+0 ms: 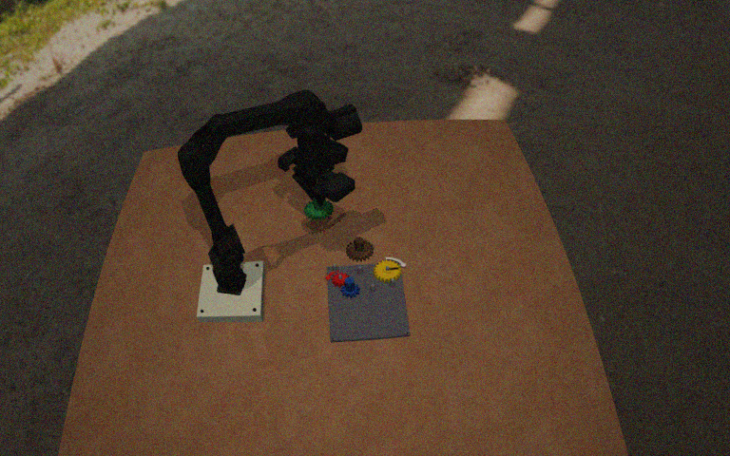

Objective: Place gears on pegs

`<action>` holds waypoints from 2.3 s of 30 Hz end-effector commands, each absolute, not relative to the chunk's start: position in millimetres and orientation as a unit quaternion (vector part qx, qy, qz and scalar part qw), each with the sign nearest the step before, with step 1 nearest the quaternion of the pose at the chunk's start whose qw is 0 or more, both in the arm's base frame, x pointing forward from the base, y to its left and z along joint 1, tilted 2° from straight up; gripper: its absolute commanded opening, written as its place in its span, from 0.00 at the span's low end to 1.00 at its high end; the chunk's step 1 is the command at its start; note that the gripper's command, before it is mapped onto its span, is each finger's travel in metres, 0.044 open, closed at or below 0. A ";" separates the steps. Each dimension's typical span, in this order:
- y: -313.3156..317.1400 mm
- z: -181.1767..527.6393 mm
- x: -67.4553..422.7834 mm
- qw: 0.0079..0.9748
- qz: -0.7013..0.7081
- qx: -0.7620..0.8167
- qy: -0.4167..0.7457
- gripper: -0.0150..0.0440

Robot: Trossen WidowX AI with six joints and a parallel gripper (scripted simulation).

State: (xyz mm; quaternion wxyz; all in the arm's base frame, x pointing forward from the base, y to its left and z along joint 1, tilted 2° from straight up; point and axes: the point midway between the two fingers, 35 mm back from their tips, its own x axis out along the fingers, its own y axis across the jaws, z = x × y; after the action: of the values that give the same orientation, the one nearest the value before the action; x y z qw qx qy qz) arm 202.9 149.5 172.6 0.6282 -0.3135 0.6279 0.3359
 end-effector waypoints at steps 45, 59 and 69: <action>97.2 139.5 282.0 0.633 0.319 -0.310 0.634 0.25; 72.0 119.8 307.9 0.632 0.322 -0.312 0.632 0.25; 51.2 105.3 324.7 0.631 0.327 -0.317 0.628 0.25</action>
State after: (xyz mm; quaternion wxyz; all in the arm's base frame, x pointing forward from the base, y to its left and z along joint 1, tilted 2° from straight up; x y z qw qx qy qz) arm 318.6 58.5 109.9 0.6316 -0.3135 0.6299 0.3257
